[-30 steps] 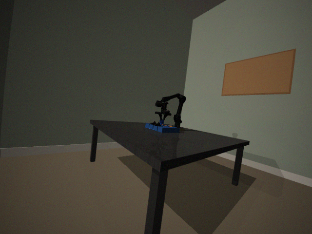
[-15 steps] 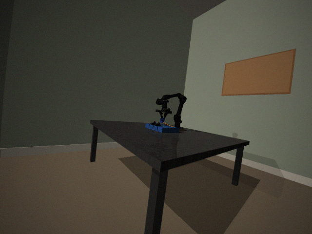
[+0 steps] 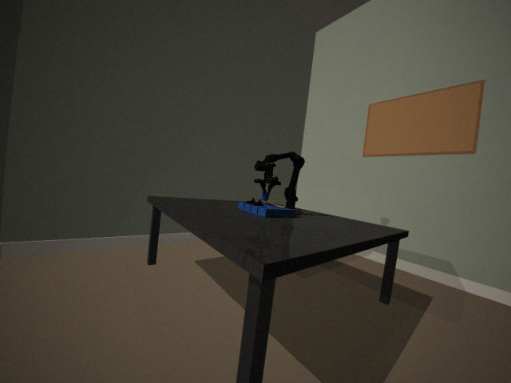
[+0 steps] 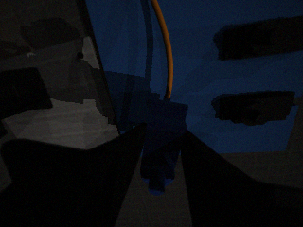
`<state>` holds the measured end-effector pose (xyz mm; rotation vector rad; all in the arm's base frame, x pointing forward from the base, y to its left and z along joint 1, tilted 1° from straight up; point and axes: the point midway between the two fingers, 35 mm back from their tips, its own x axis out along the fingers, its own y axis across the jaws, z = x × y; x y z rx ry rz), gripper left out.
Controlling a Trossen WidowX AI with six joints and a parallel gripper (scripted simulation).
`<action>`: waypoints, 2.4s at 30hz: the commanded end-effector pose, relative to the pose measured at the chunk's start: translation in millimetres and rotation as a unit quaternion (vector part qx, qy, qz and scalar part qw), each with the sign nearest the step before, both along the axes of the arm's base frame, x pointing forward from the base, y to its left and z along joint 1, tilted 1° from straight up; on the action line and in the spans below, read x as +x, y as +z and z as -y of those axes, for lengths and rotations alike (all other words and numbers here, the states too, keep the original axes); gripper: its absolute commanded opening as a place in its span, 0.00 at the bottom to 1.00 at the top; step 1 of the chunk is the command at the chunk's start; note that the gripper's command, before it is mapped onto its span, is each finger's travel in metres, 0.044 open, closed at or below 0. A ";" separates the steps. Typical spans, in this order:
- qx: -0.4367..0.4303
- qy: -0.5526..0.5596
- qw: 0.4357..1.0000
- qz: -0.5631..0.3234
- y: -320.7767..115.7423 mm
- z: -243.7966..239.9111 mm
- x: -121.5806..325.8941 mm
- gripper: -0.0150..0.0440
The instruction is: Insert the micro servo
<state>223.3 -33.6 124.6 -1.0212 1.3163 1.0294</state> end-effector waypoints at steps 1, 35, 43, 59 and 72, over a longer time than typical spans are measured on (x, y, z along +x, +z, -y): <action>-0.003 -0.001 1.000 0.006 2.3 -1.2 15.3 0.25; 0.003 -0.001 1.000 0.006 2.8 -121.6 11.3 0.25; 0.004 -0.004 1.000 0.006 3.0 -137.0 10.5 0.25; 0.004 -0.248 0.969 0.004 3.1 -137.0 10.5 0.25; 0.005 -0.459 0.888 0.002 3.1 -137.0 10.6 0.25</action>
